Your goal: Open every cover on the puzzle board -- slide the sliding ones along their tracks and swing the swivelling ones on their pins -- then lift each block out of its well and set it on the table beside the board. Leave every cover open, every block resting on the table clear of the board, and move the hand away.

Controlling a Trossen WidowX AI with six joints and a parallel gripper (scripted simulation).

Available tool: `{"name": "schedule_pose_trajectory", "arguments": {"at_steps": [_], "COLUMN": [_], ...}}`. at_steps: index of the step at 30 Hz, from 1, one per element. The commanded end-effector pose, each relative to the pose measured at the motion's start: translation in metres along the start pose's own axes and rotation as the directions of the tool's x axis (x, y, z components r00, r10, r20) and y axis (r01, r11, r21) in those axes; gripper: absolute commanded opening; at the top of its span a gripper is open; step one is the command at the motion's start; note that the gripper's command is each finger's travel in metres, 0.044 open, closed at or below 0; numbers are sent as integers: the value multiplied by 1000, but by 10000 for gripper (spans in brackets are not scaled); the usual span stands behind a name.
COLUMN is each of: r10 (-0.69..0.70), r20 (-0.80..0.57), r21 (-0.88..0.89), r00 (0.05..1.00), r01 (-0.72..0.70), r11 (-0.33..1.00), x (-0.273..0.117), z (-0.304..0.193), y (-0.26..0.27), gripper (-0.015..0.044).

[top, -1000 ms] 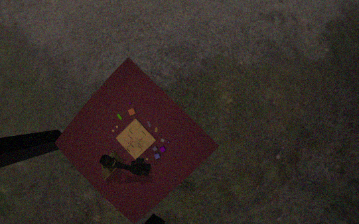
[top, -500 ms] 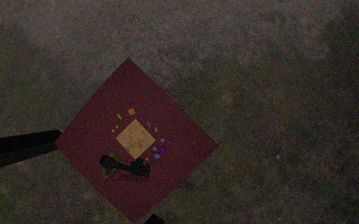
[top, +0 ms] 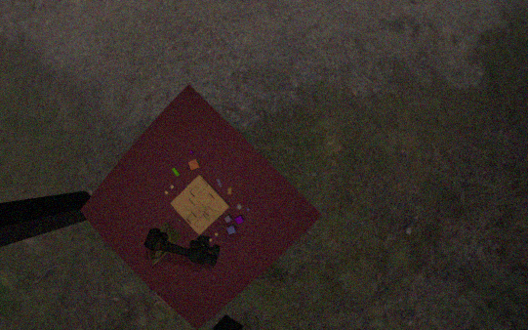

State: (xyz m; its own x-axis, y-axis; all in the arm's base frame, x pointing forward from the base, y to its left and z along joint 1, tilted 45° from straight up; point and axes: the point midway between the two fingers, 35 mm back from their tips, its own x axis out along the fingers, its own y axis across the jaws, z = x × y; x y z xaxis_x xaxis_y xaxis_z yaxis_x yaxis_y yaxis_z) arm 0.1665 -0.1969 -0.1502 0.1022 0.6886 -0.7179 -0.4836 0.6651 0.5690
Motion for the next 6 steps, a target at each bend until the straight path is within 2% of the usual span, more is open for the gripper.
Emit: {"name": "schedule_pose_trajectory", "arguments": {"at_steps": [1,6], "r10": [-6,-24], "r20": [-4,-22], "r21": [-7,-21], "r00": [1000,999], "r01": [6,23], "r11": [1000,1000], "x": [-13,-22], "z": [0,1], "y": [0,-2], "gripper": [440,440]}}
